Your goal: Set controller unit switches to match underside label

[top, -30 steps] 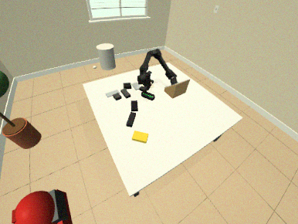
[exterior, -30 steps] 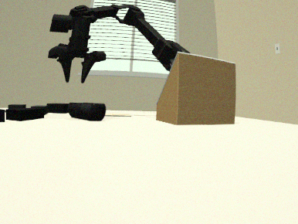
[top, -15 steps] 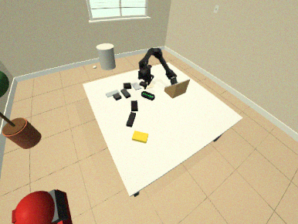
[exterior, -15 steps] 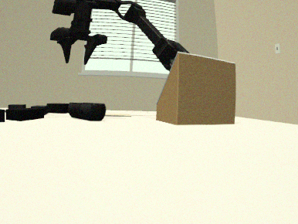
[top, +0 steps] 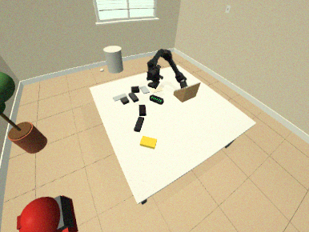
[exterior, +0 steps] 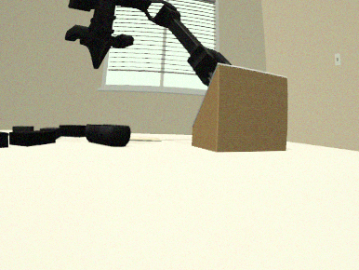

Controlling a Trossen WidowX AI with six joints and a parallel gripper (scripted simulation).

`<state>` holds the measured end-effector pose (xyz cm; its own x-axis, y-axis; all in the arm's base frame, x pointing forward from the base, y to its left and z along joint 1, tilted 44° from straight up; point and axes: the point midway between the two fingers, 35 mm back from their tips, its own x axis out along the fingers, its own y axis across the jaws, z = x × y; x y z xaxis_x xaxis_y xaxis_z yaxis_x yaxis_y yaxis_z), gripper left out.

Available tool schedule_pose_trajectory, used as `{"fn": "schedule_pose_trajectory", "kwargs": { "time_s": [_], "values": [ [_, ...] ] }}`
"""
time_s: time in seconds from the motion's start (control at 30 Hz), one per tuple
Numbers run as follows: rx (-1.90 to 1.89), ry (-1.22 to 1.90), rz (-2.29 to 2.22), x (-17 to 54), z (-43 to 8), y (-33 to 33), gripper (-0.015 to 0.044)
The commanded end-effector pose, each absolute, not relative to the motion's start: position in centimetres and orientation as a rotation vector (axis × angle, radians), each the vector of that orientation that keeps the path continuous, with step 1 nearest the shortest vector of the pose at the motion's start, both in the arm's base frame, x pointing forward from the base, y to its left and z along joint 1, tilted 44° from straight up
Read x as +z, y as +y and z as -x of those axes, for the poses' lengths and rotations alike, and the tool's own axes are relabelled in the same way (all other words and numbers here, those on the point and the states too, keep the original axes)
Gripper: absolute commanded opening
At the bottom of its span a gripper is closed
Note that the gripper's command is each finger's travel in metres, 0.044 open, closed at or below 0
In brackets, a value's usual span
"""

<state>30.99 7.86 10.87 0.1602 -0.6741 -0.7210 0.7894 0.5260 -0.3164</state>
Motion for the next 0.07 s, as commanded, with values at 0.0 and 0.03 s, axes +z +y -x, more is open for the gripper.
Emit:
{"fn": "schedule_pose_trajectory", "kwargs": {
  "time_s": [0.0, 0.03],
  "values": [
    [-1.052, 0.944, -0.149, 10.9, -30.93, 7.92, 0.0],
    [-1.052, 0.944, -0.149, 10.9, -30.93, 7.92, 0.0]
  ]
}}
